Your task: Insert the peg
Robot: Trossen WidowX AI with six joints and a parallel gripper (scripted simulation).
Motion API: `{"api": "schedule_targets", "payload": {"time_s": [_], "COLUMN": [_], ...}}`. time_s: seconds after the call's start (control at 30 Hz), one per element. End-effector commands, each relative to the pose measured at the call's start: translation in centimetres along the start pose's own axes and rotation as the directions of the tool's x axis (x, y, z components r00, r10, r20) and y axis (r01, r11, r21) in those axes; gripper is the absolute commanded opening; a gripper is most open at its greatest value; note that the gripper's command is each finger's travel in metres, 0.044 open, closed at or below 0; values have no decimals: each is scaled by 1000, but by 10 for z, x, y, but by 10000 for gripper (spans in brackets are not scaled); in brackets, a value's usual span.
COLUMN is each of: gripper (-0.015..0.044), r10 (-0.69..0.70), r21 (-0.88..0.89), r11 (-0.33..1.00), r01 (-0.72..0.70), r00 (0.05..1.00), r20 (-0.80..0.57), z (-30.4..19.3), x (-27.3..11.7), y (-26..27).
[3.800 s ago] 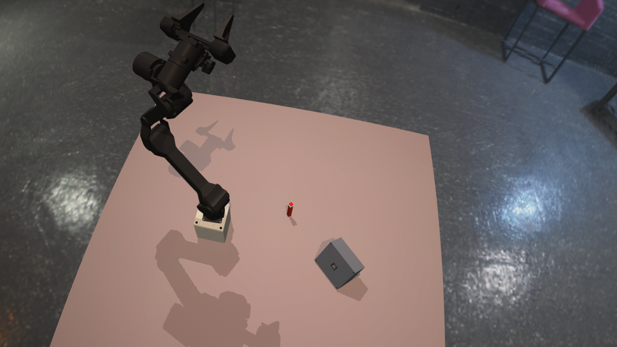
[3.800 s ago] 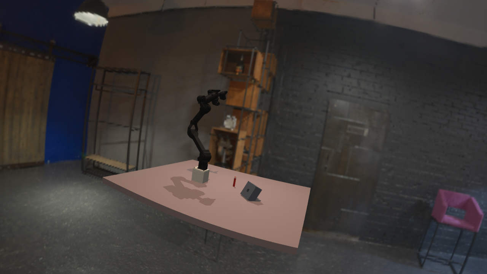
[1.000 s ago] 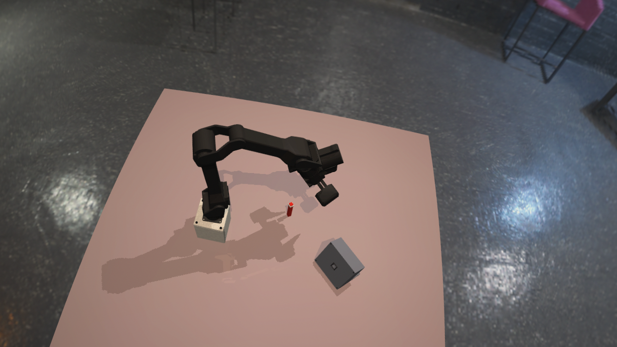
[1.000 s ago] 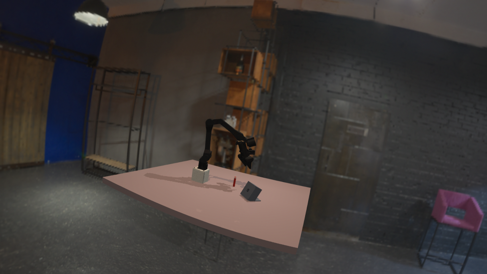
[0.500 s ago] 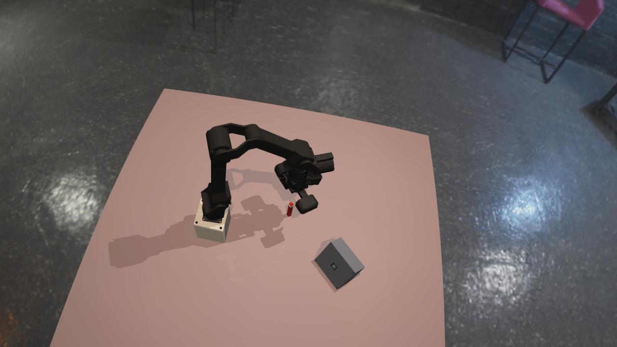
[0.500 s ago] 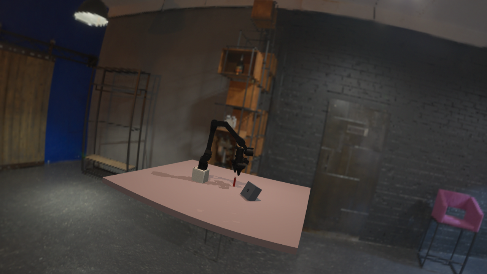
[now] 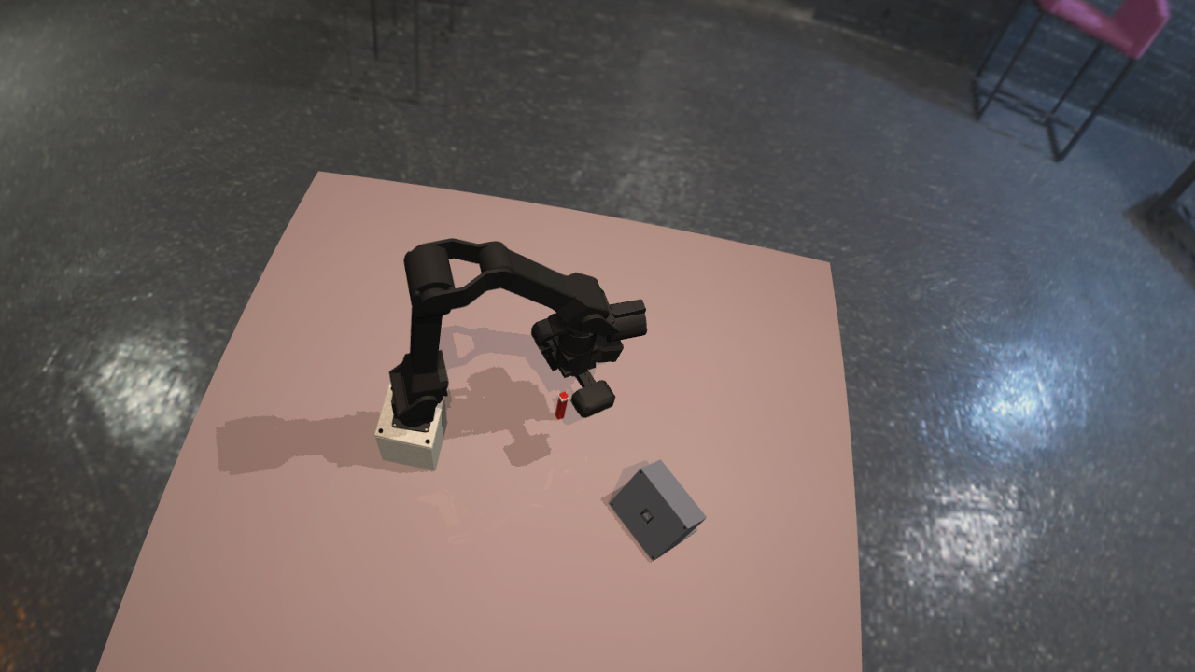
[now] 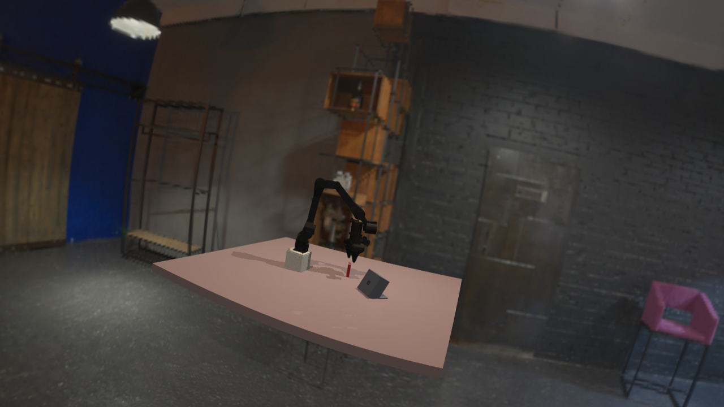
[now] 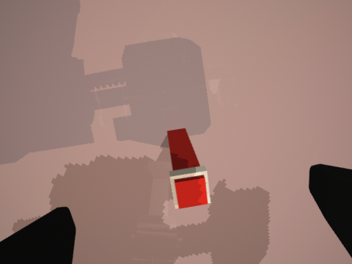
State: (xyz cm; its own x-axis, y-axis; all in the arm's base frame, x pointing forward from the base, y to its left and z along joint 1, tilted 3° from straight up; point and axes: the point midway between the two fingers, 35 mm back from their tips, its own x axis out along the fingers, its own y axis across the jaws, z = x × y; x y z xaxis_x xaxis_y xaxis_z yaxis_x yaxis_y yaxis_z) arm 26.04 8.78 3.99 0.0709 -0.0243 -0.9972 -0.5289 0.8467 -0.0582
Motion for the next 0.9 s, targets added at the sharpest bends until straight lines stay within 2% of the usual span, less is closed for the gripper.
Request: {"api": "schedule_targets", "payload": {"time_s": [0.0, 0.87], "gripper": [440, 440], "r10": [-2, -2], "r21": [0, 0], "r11": [1000, 1000], "r01": [2, 2], "r00": [1000, 1000], "r20": [-13, -14], "z": [-3, -5], "x": [10, 52], "y": [0, -1]}}
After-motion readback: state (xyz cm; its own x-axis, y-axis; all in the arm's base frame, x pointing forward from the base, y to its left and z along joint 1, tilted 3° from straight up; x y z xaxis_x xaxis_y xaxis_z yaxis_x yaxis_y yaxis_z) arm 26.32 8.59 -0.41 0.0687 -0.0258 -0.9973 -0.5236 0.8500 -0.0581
